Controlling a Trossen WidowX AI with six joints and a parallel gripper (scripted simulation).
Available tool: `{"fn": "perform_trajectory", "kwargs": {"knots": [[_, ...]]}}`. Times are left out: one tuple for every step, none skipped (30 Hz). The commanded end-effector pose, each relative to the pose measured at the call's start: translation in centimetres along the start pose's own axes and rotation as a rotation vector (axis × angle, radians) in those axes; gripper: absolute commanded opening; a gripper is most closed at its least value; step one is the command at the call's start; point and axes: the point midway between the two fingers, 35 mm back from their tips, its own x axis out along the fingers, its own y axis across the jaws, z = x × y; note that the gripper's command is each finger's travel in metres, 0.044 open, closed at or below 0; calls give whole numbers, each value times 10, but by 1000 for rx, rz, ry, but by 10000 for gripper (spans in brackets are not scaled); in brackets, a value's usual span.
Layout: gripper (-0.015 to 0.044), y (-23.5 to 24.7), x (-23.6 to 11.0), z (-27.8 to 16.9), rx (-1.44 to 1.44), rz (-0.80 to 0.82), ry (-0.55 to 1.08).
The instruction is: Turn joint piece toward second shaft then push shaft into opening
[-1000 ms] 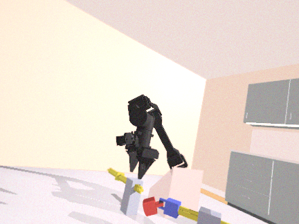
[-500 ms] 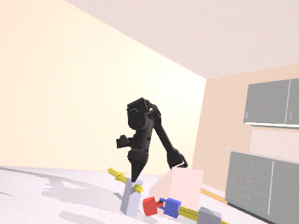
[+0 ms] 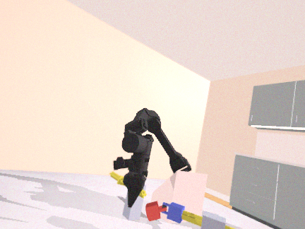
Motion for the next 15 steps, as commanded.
{"fn": "perform_trajectory", "kwargs": {"knots": [[440,-2,19,-3,-12,-10,-5],[440,-2,20,-3,-12,-10,-5],[440,-2,20,-3,-12,-10,-5],[440,-2,20,-4,-12,-10,-4],[440,-1,20,-7,-13,-10,-4],[440,-1,20,-13,-14,-9,-3],[440,-1,20,-20,-15,-8,-2],[440,0,20,-27,-16,-8,-1],[440,0,20,-33,-17,-7,0],[440,0,20,-40,-18,-7,1],[440,-1,20,-47,-18,-7,2],[440,-1,20,-53,-17,-7,1],[440,-1,20,-59,-16,-7,1],[440,-2,20,-65,-15,-8,0],[440,-2,20,-70,-14,-8,-1]]}}
